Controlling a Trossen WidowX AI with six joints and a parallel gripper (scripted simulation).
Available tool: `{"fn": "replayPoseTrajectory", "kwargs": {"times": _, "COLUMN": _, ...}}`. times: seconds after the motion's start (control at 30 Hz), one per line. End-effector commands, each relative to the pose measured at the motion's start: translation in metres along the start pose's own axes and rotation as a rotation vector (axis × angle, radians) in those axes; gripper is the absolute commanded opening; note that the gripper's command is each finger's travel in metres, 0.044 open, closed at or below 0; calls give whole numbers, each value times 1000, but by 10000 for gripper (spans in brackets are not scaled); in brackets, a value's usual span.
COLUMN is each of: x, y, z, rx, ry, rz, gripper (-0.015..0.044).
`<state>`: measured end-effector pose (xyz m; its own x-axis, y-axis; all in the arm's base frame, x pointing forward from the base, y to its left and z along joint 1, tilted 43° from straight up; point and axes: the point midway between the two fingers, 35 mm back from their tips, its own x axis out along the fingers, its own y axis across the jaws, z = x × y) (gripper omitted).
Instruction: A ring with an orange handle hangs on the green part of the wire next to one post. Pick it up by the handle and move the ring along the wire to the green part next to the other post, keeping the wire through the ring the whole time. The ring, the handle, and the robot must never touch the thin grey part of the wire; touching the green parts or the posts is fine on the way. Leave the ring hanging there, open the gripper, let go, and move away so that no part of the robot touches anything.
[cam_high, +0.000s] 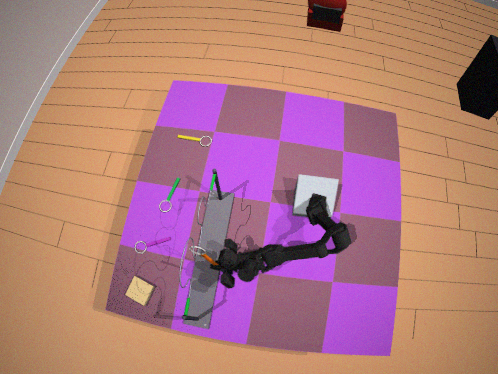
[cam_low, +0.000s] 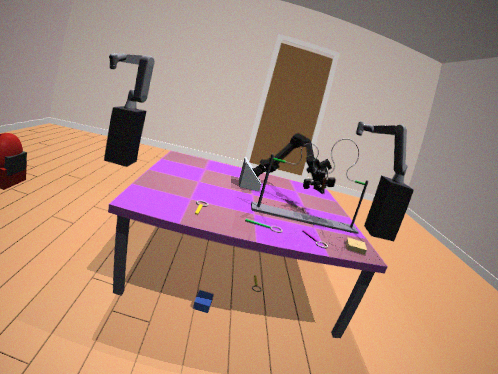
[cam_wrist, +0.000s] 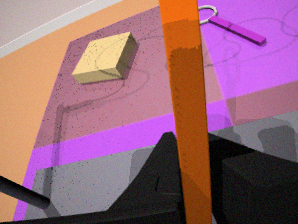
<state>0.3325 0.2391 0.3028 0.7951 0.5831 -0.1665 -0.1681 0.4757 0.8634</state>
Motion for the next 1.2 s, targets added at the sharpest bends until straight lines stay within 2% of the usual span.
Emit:
{"fn": "replayPoseTrajectory", "kwargs": {"times": 0.0, "x": -3, "y": -13, "z": 0, "rx": -66, "ry": 12, "rz": -36, "gripper": -150}}
{"fn": "replayPoseTrajectory", "kwargs": {"times": 1.17, "x": -15, "y": -69, "z": 9, "rx": -247, "ry": 34, "rz": -142, "gripper": -150}}
